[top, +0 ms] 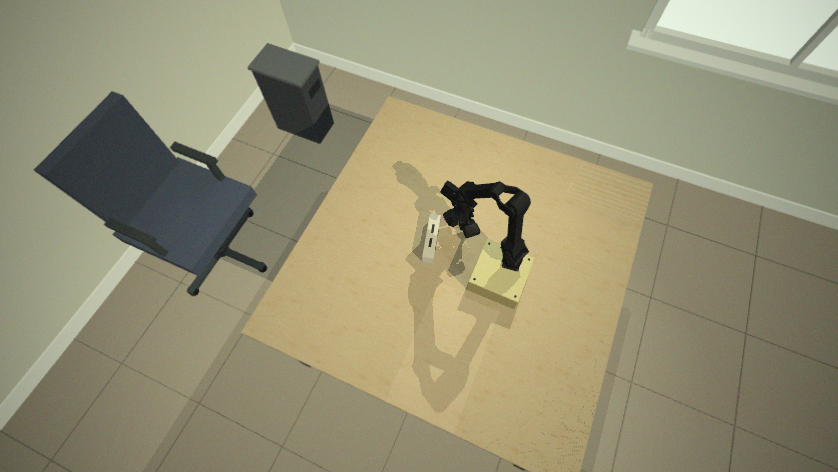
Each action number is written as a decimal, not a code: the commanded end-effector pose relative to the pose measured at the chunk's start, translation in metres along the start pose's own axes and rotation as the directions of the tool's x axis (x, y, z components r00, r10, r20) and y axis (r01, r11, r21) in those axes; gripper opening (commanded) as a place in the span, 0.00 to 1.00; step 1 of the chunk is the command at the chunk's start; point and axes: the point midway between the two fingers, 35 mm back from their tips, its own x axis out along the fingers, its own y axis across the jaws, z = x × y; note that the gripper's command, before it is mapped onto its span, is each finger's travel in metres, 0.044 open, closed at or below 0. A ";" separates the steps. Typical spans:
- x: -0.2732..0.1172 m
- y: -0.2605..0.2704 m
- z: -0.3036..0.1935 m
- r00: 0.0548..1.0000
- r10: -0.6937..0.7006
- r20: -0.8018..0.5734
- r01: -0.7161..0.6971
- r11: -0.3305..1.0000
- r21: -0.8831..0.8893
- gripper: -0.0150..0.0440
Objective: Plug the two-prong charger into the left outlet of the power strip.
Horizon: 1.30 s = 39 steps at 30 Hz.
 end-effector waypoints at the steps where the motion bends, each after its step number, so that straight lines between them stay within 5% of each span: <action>1: -0.016 0.000 -0.002 1.000 -0.017 0.003 0.017 1.000 0.002 0.25; 39: 0.010 0.052 0.038 1.000 0.002 0.018 -0.007 0.964 0.266 0.25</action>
